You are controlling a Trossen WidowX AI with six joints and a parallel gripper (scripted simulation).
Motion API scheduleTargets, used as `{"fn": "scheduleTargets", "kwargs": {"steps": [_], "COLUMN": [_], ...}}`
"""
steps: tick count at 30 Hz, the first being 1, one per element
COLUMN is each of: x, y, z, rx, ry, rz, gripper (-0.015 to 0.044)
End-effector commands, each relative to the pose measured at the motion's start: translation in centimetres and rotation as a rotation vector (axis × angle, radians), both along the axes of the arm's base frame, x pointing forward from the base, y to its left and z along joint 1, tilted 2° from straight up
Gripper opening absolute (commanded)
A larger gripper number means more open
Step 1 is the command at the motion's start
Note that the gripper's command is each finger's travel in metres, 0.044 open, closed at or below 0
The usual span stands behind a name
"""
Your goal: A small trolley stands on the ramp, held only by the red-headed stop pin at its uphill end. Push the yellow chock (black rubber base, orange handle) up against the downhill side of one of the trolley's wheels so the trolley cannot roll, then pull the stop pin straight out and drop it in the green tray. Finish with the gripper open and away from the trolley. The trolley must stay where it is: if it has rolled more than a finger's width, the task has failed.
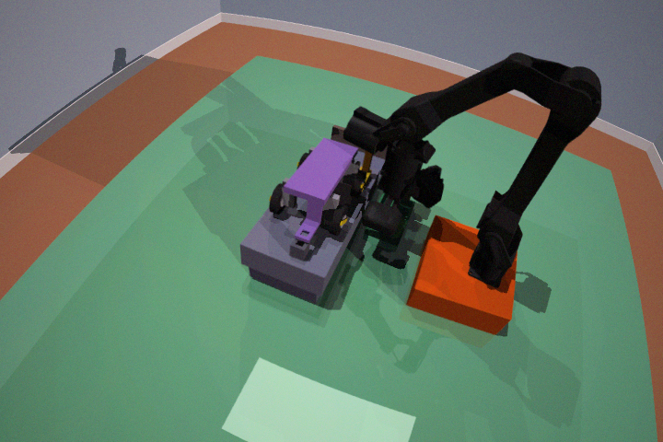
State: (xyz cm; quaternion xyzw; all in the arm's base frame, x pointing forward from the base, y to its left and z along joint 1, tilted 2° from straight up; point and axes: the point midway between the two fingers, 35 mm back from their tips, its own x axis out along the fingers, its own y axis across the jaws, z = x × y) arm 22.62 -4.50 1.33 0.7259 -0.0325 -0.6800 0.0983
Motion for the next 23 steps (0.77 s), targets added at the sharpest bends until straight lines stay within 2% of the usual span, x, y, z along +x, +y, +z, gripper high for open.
{"fn": "scheduleTargets", "kwargs": {"steps": [1,5,9,23], "x": [0.0,-0.3,-0.5,-0.8], "y": [0.0,0.1,0.1,0.2], "z": [0.4,2.1,3.1,7.6], "rx": [-0.001,-0.003,-0.003,-0.003], "ry": [0.001,0.003,0.004,0.004], "rz": [-0.001,-0.004,-0.004,-0.004], "gripper": [0.034,0.034,0.044,0.044]}}
